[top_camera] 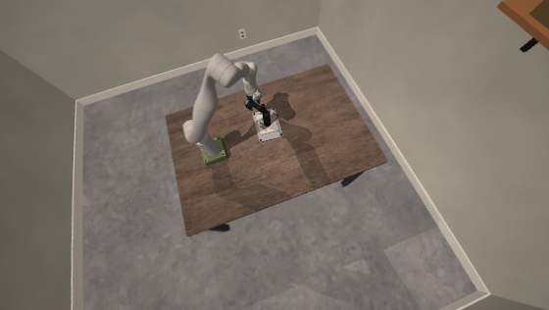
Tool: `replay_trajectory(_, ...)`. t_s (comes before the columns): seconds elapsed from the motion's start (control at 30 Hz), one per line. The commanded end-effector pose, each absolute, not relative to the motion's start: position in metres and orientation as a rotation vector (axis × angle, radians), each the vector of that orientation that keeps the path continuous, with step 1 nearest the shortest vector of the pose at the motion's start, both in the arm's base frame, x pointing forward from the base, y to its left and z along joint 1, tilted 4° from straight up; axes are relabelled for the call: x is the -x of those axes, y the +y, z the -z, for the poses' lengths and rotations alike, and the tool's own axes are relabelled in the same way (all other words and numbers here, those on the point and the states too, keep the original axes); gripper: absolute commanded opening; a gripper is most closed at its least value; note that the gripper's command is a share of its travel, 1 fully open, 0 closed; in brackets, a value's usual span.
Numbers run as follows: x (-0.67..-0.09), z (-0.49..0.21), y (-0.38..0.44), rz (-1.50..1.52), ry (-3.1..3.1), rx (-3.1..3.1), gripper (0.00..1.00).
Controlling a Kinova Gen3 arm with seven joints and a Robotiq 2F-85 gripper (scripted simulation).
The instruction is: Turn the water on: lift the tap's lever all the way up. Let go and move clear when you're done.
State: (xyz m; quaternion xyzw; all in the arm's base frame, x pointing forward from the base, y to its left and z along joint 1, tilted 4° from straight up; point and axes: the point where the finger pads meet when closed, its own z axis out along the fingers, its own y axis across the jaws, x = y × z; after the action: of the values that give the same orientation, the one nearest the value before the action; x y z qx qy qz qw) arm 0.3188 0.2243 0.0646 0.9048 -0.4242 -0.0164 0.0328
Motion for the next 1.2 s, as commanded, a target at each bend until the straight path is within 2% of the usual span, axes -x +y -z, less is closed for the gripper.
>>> replay_trajectory(0.0, -0.3192, -0.0651, 0.2246, 0.049, -1.306, -2.786, 0.74)
replay_trajectory(0.87, -0.3192, -0.0651, 0.2246, 0.049, -1.306, -2.786, 0.74)
replay_trajectory(0.9, -0.3192, -0.0651, 0.2246, 0.049, -1.306, -2.786, 0.10)
replay_trajectory(1.17, -0.3192, -0.0651, 0.2246, 0.049, -1.306, -2.786, 0.10)
